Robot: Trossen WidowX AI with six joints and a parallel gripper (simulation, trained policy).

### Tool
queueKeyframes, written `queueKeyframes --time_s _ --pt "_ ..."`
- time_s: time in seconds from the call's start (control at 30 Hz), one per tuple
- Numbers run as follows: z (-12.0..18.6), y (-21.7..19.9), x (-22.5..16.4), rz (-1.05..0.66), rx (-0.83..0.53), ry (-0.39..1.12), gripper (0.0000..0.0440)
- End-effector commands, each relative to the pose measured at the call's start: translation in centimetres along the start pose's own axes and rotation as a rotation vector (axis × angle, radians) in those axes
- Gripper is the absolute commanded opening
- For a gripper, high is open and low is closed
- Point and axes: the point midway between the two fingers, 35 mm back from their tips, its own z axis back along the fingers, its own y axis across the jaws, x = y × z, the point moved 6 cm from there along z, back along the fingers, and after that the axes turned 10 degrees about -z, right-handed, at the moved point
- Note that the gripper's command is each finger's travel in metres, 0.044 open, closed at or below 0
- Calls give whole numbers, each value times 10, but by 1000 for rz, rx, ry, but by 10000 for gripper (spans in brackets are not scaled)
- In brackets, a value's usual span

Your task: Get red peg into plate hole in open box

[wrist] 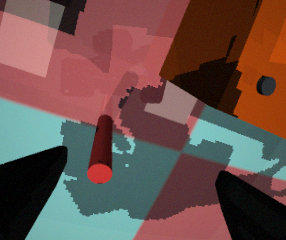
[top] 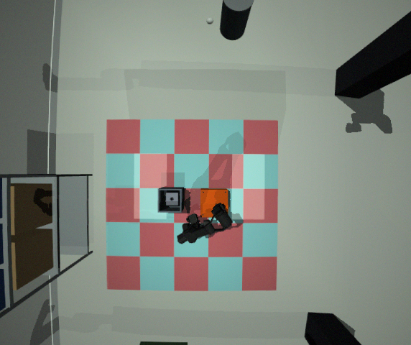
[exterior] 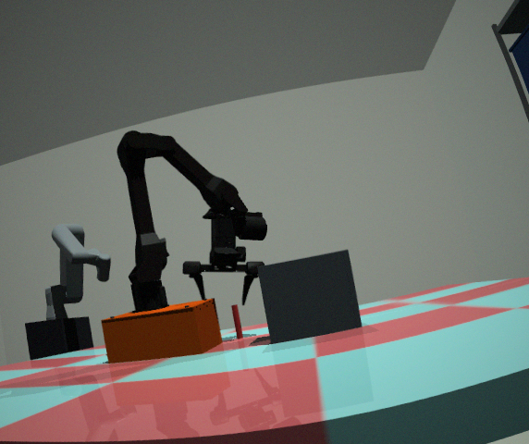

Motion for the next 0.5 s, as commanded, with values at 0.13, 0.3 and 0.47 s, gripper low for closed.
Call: queueKeyframes --time_s 0.13,0.3,0.47 --pt "-23 2 0 0 14 -30 422" --pt "-37 4 -1 -2 22 -41 387" --pt "-48 8 -5 13 31 -39 280"
